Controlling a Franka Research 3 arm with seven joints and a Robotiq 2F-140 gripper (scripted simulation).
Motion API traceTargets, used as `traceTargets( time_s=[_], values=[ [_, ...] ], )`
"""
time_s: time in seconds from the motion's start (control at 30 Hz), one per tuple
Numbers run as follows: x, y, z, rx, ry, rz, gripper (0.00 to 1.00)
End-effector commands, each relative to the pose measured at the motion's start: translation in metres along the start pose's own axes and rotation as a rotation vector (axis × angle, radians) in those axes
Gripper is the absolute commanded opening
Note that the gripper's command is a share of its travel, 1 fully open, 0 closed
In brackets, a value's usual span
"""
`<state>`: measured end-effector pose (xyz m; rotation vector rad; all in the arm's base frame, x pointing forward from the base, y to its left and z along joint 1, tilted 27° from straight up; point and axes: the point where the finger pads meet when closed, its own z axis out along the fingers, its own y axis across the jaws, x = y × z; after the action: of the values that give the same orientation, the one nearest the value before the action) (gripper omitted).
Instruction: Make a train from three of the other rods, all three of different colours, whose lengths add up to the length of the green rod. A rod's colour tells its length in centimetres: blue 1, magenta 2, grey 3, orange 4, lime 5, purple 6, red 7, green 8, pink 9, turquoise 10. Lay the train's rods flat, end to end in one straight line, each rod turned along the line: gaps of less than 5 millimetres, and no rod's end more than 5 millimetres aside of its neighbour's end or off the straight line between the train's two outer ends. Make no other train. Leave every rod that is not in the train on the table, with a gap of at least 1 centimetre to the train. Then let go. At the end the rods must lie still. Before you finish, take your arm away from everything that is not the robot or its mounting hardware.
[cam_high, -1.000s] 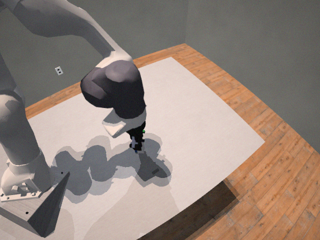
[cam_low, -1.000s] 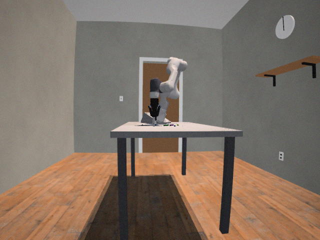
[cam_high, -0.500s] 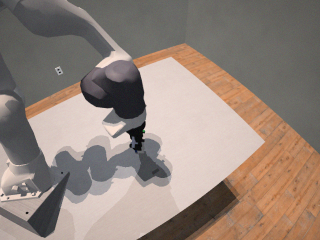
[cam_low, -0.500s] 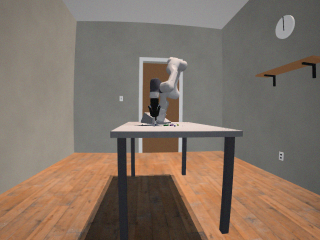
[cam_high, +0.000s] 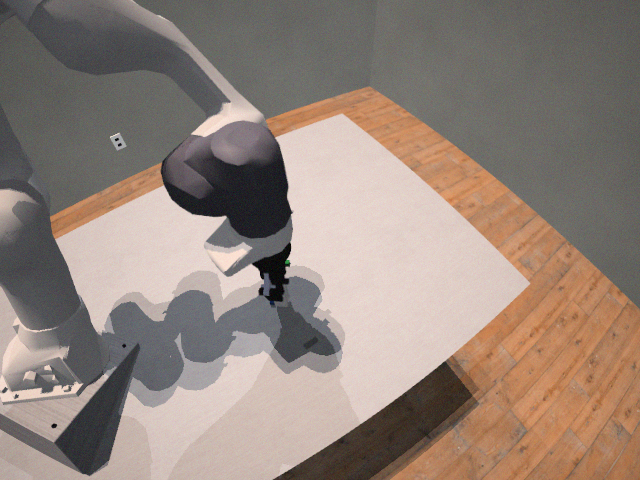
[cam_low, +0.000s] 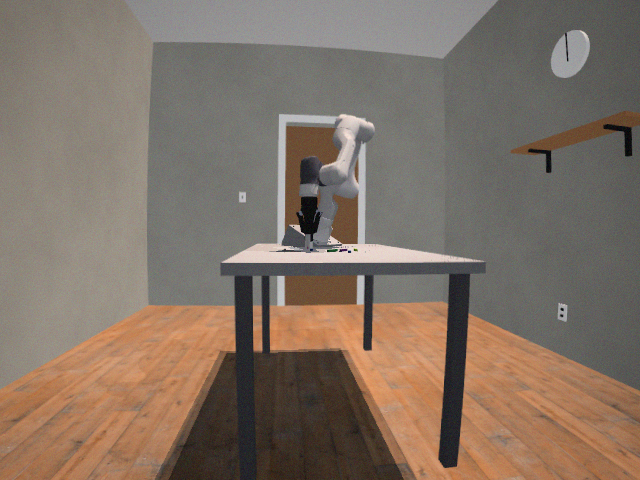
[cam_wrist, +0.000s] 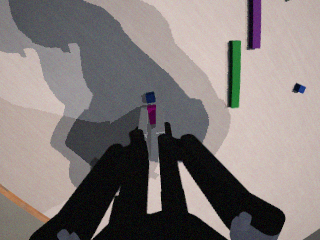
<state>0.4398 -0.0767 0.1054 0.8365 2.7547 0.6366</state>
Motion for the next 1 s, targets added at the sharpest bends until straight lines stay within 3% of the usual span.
traceTargets(
  time_s=[0.0,0.97],
  values=[
    [-0.0003,0.0003,0.0029,0.001,-0.002,-0.004,0.03],
    [-0.0003,0.0003,0.0109,0.001,-0.002,-0.004,0.03]
  ],
)
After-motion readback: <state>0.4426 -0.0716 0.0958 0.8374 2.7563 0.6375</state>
